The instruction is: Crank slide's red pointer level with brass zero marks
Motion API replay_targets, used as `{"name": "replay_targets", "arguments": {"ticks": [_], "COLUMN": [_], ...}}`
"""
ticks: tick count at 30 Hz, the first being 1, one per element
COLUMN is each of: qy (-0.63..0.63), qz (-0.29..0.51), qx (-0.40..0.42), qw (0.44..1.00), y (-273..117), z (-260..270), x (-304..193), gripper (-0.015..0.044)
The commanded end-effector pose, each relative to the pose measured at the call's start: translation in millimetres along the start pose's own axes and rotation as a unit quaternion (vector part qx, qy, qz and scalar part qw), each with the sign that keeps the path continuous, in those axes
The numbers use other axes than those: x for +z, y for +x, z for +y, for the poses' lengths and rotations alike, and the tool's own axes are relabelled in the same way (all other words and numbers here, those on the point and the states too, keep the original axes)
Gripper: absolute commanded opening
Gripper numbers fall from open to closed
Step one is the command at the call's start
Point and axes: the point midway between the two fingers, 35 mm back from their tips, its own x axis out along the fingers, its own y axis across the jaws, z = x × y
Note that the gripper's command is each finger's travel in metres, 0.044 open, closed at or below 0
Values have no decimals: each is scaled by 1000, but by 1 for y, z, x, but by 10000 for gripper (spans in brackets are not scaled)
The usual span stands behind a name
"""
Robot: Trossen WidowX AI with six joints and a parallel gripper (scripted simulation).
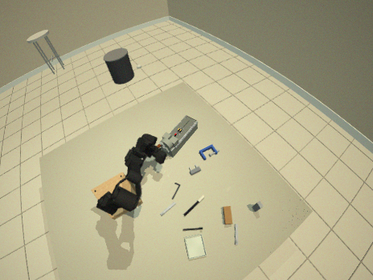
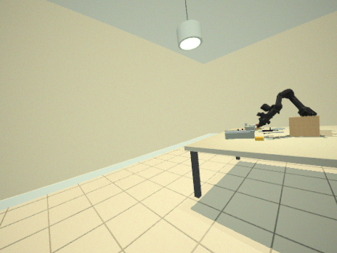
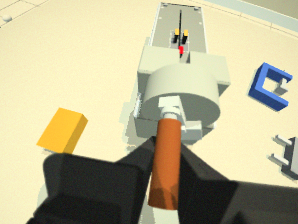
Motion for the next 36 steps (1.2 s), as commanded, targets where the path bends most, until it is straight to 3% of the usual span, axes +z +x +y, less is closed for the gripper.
{"name": "replay_targets", "arguments": {"ticks": [1, 36], "qy": [-2, -3], "qz": [-1, 0], "qx": [2, 1], "qw": [1000, 1000], "y": [0, 7], "z": [0, -38], "x": [0, -7], "gripper": [0, 0]}}
